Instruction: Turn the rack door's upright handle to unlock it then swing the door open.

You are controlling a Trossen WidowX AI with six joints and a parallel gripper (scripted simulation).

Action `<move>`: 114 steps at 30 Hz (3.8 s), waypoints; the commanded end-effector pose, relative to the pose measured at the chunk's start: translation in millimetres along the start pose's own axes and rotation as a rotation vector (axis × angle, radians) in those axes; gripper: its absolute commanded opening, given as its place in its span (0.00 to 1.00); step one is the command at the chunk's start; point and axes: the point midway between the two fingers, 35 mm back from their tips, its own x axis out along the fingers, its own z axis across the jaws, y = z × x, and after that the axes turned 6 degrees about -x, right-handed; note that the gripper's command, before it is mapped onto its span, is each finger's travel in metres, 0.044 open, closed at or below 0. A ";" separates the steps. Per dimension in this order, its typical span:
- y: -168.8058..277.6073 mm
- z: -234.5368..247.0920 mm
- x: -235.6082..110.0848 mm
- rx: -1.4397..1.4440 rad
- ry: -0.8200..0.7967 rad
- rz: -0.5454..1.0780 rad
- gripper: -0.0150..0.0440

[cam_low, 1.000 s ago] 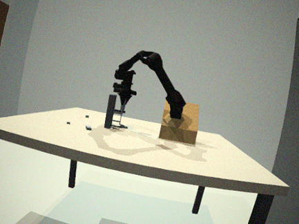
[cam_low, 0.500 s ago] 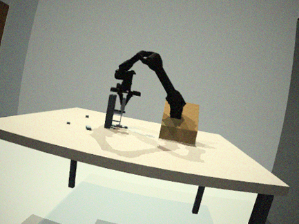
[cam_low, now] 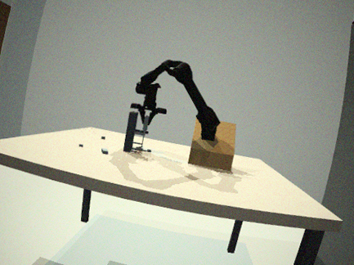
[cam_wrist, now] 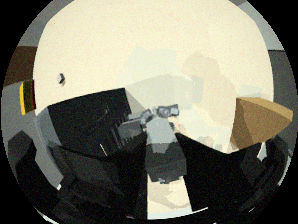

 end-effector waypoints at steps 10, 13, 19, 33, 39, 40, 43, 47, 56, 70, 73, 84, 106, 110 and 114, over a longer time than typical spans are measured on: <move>1.3 0.1 0.3 0.052 -0.001 0.008 0.38; 1.3 0.1 0.3 0.052 -0.001 0.008 0.51; 1.3 0.1 0.3 0.052 -0.001 0.008 0.75; 1.3 0.1 0.3 -0.567 -0.004 0.007 0.75; 1.3 0.1 0.3 -0.865 -0.005 0.006 0.75; 1.3 0.1 0.3 -0.914 -0.005 0.006 0.75; 1.3 0.1 0.3 -1.063 -0.005 0.006 0.75; 1.3 0.1 0.3 -1.261 -0.006 0.005 0.75; 0.5 0.0 0.2 -1.707 -0.006 0.002 0.75; 0.5 -0.1 0.3 -2.400 -0.008 0.000 0.75; 0.5 -0.1 0.4 -2.549 -0.008 -0.001 0.75; 0.9 0.0 0.4 -3.094 -0.011 -0.003 0.75; 1.3 0.1 0.4 -3.613 -0.013 -0.006 0.75; 1.3 0.1 0.4 -3.613 -0.013 -0.006 0.71; 1.3 0.1 0.4 -3.613 -0.013 -0.006 0.67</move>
